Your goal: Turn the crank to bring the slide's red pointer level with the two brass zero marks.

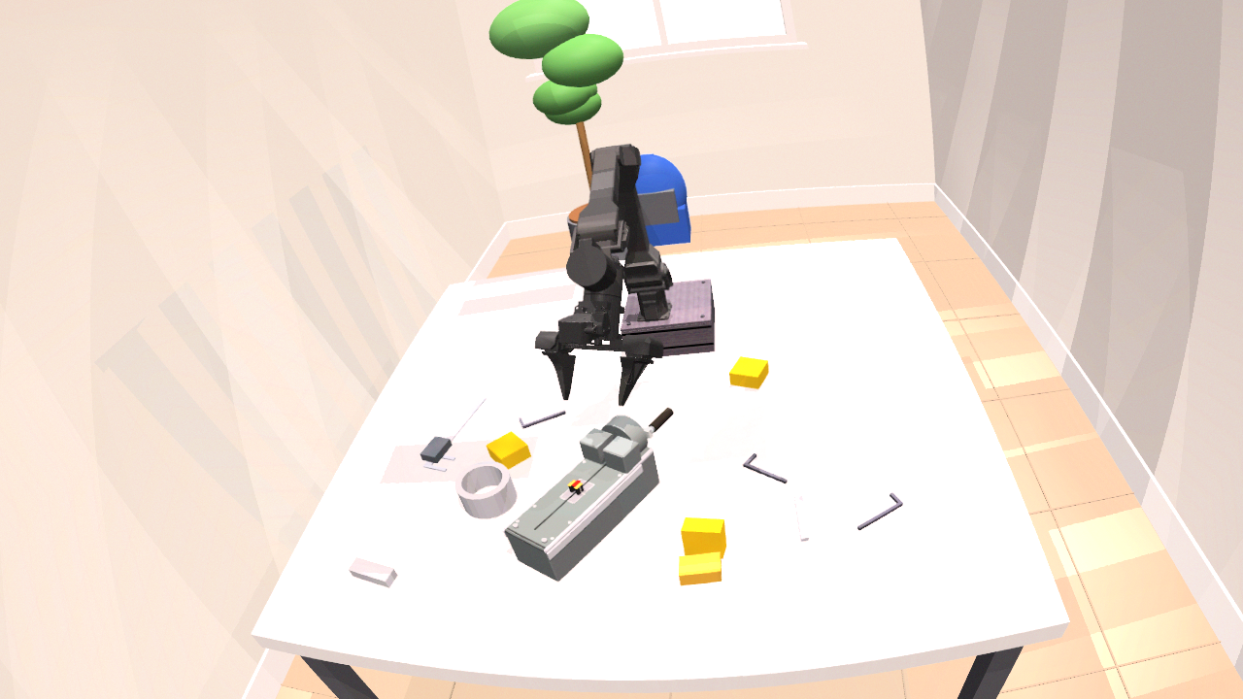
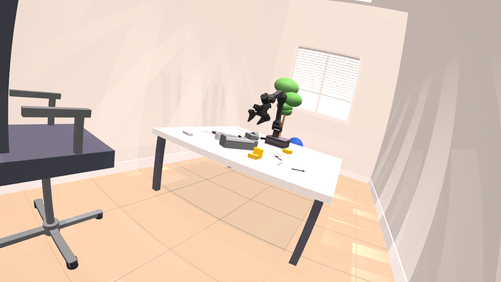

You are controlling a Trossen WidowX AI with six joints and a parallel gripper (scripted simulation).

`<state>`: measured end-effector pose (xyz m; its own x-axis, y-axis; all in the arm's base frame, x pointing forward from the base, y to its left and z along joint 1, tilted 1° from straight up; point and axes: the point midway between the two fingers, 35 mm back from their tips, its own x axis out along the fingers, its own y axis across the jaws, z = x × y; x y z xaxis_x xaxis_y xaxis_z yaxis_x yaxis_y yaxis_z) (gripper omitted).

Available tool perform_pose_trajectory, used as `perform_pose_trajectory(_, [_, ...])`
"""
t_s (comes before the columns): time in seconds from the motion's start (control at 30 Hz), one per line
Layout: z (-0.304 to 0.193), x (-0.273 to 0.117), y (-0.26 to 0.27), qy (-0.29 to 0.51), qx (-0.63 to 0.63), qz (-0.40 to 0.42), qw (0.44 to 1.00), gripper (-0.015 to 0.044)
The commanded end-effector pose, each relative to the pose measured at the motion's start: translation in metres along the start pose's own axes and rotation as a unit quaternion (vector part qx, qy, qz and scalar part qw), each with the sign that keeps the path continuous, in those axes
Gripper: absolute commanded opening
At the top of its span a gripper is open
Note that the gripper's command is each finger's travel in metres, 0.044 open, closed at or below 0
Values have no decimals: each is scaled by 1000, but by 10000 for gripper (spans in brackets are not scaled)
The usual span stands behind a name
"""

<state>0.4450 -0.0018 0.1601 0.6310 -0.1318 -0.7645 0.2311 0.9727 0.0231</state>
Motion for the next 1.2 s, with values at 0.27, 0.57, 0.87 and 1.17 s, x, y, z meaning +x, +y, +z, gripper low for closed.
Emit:
perform_pose_trajectory(0.27, [19, 24, -30, -12, -39, 42, 998, 440])
perform_pose_trajectory(0.57, [-1, 48, -31, -12, -39, 42, 998, 440])
perform_pose_trajectory(0.87, [-1, 48, -31, -12, -39, 42, 998, 440])
perform_pose_trajectory(1.17, [10, 35, -31, -12, -38, 41, 998, 440])
